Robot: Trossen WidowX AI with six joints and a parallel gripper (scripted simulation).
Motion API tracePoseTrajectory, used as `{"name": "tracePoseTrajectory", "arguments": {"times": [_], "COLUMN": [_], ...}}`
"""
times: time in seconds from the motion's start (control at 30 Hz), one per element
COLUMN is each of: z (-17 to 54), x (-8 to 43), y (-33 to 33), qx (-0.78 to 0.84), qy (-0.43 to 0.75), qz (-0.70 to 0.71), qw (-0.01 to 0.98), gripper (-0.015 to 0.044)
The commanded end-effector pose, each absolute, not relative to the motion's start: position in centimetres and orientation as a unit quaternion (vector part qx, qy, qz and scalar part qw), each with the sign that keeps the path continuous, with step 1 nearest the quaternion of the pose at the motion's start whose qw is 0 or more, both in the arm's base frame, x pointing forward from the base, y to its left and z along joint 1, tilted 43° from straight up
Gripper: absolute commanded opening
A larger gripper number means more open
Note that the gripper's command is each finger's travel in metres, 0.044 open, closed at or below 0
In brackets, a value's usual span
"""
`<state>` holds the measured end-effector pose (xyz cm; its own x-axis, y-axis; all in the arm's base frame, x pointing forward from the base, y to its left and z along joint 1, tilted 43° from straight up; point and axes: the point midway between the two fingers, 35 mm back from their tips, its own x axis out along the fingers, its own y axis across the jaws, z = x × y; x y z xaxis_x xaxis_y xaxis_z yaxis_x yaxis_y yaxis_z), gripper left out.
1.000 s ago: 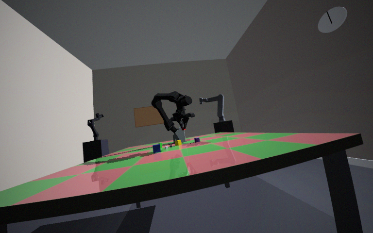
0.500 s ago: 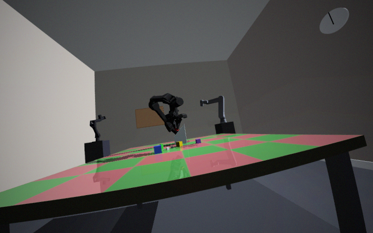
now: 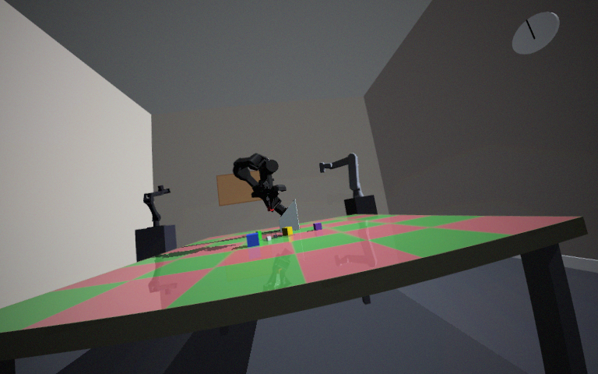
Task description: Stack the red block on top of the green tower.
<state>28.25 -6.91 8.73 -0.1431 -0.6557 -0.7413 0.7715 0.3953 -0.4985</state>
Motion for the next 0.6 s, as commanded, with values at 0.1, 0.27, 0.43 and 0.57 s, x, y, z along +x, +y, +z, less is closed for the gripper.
{"name": "tracePoseTrajectory", "arguments": {"times": [0.1, 0.27, 0.43, 0.57], "z": [10.2, 11.0, 11.6, 12.1], "x": [26.0, 24.4, 22.4, 20.8], "y": [-8.1, -8.8, -9.5, -10.0], "qx": [0.056, 0.059, 0.063, 0.064], "qy": [0.517, 0.513, 0.516, 0.518], "qz": [-0.546, -0.547, -0.546, -0.547], "qw": [0.657, 0.659, 0.657, 0.655], "gripper": [0.0000, 0.0000, 0.0000, 0.0000]}}
